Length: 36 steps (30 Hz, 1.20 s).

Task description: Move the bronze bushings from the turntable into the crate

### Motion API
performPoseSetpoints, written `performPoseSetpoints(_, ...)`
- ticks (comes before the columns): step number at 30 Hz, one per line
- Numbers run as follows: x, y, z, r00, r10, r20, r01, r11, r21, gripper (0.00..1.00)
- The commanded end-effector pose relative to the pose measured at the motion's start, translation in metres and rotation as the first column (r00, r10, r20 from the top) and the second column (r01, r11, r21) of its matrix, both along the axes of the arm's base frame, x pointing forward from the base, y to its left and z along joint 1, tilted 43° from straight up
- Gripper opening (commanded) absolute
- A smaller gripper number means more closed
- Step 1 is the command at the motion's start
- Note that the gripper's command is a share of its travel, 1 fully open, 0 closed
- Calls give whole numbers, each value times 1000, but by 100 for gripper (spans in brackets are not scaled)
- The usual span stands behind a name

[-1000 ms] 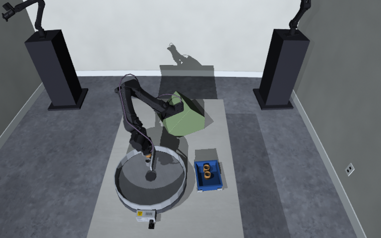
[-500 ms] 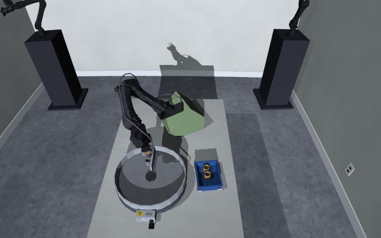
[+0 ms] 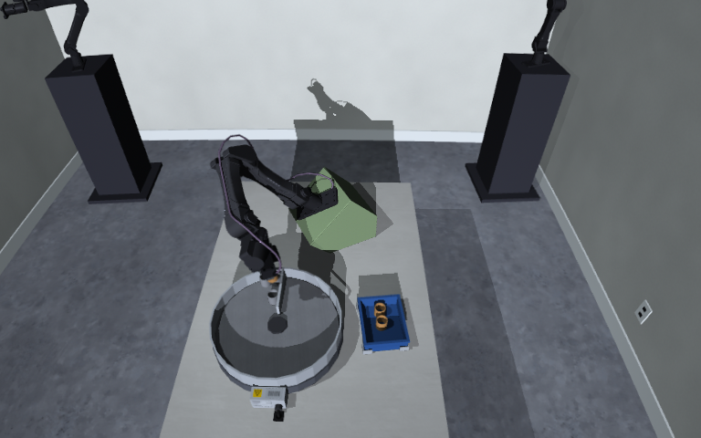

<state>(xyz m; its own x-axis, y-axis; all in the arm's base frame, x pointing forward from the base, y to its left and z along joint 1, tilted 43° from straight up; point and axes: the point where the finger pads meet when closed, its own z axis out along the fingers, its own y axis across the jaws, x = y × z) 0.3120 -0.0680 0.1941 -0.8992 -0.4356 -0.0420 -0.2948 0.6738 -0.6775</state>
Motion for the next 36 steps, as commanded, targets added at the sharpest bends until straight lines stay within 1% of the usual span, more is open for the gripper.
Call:
performPoseSetpoints(1,7,10,14,999,25,33,-26,1000,6,0)
performPoseSetpoints(17,7,10,14,999,25,32,-26,1000,6,0)
performPoseSetpoints(25,8,12,9,999,31,17,-31,1000,2,0)
performPoseSetpoints(26,6,13,19,998,33,49,-34,999,6,0)
performPoseSetpoints(27,6,13,18,998,36,46,-36,999,2,0)
performPoseSetpoints(29,11,17,6,999,44,4,-44,999,-9,0)
performPoseSetpoints(36,18,36,-6,994,98,-42,-100,994,-35,0)
